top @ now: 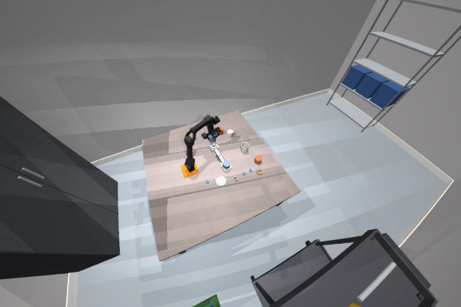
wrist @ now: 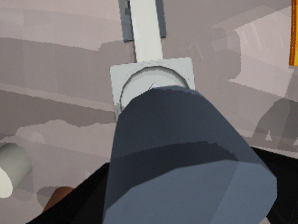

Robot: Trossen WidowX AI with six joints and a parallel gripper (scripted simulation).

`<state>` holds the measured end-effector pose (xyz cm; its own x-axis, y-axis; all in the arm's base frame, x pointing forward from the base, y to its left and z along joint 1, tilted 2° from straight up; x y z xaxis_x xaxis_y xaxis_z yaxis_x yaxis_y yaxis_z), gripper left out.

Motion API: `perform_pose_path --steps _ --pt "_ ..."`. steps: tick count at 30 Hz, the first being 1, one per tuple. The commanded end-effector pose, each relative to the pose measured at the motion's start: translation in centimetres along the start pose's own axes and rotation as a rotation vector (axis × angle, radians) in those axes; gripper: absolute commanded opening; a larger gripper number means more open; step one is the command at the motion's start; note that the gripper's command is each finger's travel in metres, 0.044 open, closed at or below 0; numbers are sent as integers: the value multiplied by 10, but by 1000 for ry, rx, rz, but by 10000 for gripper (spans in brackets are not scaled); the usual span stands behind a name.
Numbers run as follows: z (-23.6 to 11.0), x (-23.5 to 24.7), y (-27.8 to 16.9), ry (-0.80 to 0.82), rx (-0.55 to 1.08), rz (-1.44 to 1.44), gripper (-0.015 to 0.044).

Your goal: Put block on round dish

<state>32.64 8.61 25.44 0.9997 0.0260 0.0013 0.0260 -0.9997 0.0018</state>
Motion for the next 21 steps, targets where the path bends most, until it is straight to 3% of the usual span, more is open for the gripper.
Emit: perform_pose_path --steps 1,21 --pt "10 -3 -13 -4 1 1 0" --pt "91 -55 -108 -6 13 5 0"
Point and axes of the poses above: the point midway between the two fingers, 35 mm back from their tips, its own z axis out along the fingers, its own x axis across the jaws, y = z × x, the point moved 6 cm from there along -z, back along the fingers, and after that the axes turned 6 degrees about -z, right-handed, at the moved point
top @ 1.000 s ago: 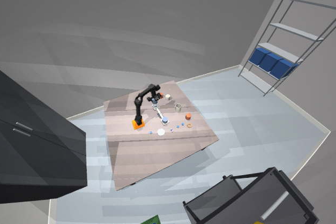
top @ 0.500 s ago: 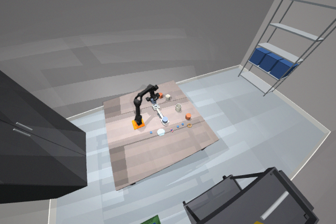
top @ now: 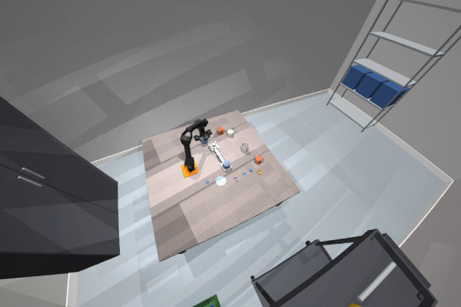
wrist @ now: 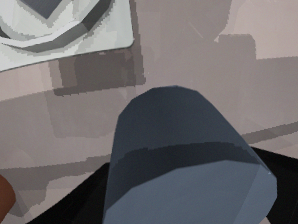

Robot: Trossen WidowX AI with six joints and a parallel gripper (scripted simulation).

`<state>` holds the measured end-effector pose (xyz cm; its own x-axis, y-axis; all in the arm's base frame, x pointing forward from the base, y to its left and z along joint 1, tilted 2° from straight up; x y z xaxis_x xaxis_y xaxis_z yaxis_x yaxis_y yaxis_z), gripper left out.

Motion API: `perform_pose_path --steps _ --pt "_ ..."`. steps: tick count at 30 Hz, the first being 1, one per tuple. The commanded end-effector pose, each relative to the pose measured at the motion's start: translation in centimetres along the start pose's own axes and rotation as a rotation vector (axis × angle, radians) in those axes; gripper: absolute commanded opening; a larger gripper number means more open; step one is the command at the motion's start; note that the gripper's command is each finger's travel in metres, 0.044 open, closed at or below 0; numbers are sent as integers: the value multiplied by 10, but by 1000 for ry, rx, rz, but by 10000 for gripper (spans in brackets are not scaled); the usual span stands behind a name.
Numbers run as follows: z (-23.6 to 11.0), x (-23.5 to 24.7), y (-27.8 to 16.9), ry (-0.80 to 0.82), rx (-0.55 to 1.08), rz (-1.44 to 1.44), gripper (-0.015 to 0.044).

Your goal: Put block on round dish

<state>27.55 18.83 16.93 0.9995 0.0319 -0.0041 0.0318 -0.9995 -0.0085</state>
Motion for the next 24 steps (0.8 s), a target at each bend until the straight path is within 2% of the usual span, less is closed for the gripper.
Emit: perform_pose_path --steps 1,13,24 --pt "7 -6 -5 0 3 11 0" --pt "45 -6 -5 0 3 11 0" --pt "55 -6 -5 0 3 11 0"
Point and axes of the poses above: the point midway between the two fingers, 35 mm back from their tips, its own z axis out along the fingers, its own x axis across the jaws, y = z × x, the point moved 6 cm from there along -z, back along the fingers, and after that the axes turned 6 degrees about -z, right-handed, at the moved point
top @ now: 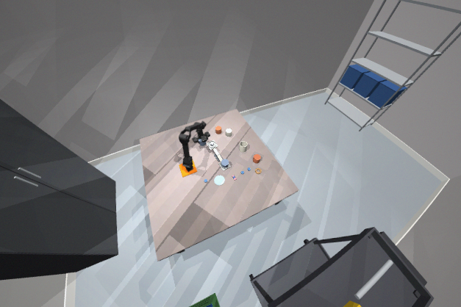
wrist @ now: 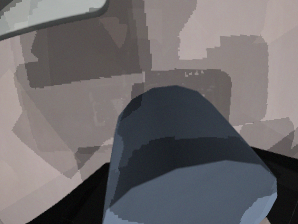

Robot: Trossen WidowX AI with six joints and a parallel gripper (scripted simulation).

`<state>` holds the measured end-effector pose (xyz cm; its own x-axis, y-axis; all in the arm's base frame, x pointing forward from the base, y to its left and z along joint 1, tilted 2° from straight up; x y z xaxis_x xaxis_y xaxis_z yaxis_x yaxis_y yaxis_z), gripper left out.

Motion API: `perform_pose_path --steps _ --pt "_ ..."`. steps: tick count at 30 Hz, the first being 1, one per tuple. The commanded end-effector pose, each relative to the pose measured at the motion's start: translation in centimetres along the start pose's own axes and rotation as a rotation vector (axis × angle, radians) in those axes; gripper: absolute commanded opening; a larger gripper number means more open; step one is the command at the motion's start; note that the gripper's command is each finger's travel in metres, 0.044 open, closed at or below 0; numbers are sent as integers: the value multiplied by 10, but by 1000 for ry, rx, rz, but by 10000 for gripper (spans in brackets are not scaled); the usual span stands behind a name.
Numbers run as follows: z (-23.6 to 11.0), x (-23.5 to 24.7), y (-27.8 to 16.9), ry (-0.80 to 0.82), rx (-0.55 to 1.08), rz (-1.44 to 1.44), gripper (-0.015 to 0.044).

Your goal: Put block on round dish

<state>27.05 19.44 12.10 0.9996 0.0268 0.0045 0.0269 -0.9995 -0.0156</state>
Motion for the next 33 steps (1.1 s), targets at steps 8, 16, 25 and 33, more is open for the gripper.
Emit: perform_pose_path --steps 8,16,25,33 --pt "10 0 0 -2 -1 0 53" --pt "10 0 0 -2 -1 0 263" --pt "-30 0 0 -7 -4 5 440" --pt "-43 0 1 -1 8 -8 387"
Point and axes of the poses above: the point midway between the two fingers, 35 mm back from their tips, its own z axis out along the fingers, its own x axis across the jaws, y = z × x, the point moved 6 cm from there along -z, back along the fingers, and after that the axes turned 6 degrees about -z, right-handed, at the moved point
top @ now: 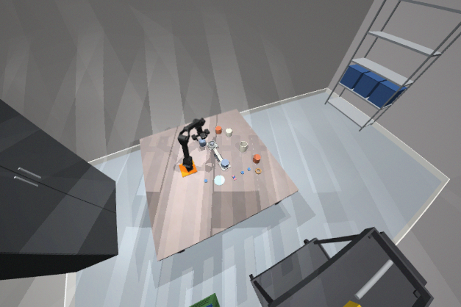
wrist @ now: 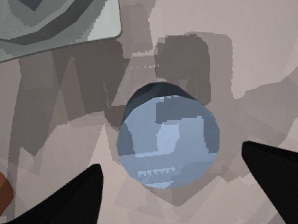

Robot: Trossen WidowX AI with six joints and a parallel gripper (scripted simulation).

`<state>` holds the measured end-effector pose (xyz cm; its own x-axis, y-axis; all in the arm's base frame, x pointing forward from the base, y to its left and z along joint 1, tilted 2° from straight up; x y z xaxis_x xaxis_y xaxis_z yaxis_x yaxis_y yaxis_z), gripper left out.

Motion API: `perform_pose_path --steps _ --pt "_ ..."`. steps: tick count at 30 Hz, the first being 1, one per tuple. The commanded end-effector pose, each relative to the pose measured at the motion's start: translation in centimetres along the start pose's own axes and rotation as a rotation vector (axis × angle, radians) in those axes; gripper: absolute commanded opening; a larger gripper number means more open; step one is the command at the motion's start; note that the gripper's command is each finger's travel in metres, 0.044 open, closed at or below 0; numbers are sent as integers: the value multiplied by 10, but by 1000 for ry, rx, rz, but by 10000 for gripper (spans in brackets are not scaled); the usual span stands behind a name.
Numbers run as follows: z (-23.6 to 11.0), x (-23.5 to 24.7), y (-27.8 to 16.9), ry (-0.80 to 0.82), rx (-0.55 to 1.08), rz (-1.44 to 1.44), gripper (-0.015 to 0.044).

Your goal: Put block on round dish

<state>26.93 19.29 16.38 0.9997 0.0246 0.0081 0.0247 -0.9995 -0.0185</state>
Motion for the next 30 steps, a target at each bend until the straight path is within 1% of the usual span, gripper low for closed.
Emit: perform_pose_path --steps 1,5,9,26,30 --pt "-3 3 -1 5 21 -27 361" --pt "-9 11 6 22 40 -106 260" --pt "-14 19 19 22 31 -186 260" --pt "-52 54 117 -12 -14 -763 260" --pt "-53 54 121 -14 -15 -786 260"
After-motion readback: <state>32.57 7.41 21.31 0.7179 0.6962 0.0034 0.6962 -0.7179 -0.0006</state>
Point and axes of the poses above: the point midway between the two fingers, 35 mm back from their tips, its own z axis out along the fingers, its own x axis across the jaws, y = z × x, the point moved 6 cm from there along -z, back along the fingers, and after that the axes turned 6 degrees about -z, right-handed, at the moved point
